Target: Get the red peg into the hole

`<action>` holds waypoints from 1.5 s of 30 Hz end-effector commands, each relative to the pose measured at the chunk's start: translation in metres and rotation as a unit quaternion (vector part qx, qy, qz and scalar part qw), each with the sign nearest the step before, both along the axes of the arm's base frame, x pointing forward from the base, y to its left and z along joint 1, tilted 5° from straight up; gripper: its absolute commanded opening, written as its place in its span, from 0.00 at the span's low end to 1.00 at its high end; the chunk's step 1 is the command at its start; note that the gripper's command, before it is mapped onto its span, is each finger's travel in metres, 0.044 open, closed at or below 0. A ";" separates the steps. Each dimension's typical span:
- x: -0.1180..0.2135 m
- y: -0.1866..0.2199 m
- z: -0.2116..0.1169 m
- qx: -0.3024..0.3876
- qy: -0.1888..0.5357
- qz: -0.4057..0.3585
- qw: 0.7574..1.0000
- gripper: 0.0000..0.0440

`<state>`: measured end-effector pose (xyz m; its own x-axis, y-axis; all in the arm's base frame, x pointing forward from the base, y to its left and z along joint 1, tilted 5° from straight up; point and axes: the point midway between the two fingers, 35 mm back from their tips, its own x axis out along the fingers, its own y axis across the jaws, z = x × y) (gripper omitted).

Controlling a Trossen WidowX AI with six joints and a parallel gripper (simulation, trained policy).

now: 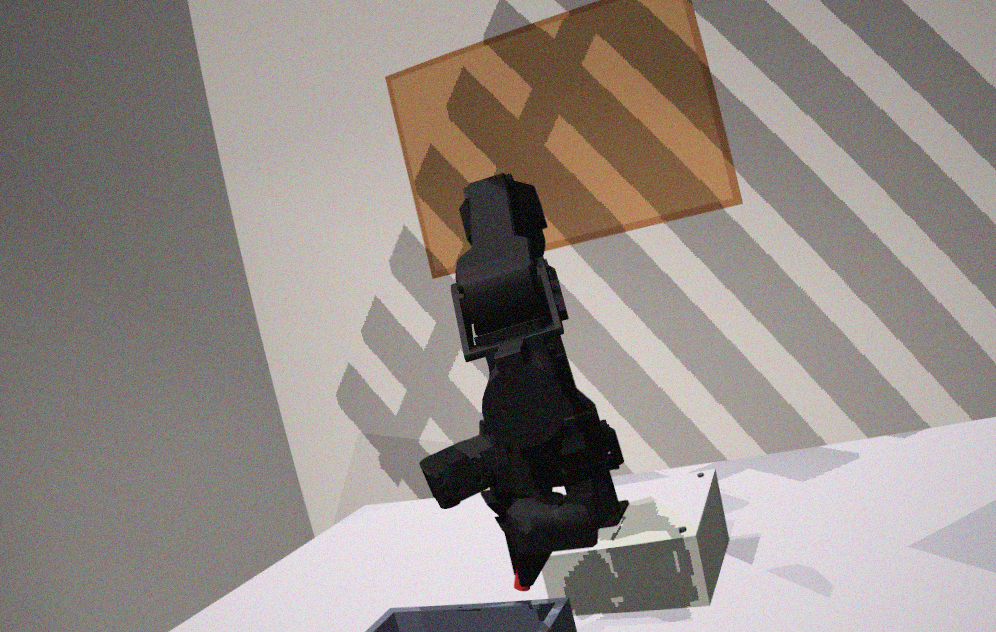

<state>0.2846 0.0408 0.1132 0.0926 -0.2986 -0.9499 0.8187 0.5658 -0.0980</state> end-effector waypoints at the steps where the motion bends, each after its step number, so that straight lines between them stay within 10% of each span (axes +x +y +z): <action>1: 0.012 -0.015 -0.003 -0.002 -0.004 -0.009 1.000 0.00; 26: 0.059 -0.080 -0.053 0.048 0.011 0.048 0.998 0.01; 34: 0.060 -0.083 -0.071 0.072 0.032 0.067 0.995 0.35; 38: 0.068 -0.089 -0.066 0.072 0.030 0.084 0.993 0.36; 45: 0.093 -0.091 -0.054 0.096 0.002 0.091 0.991 0.75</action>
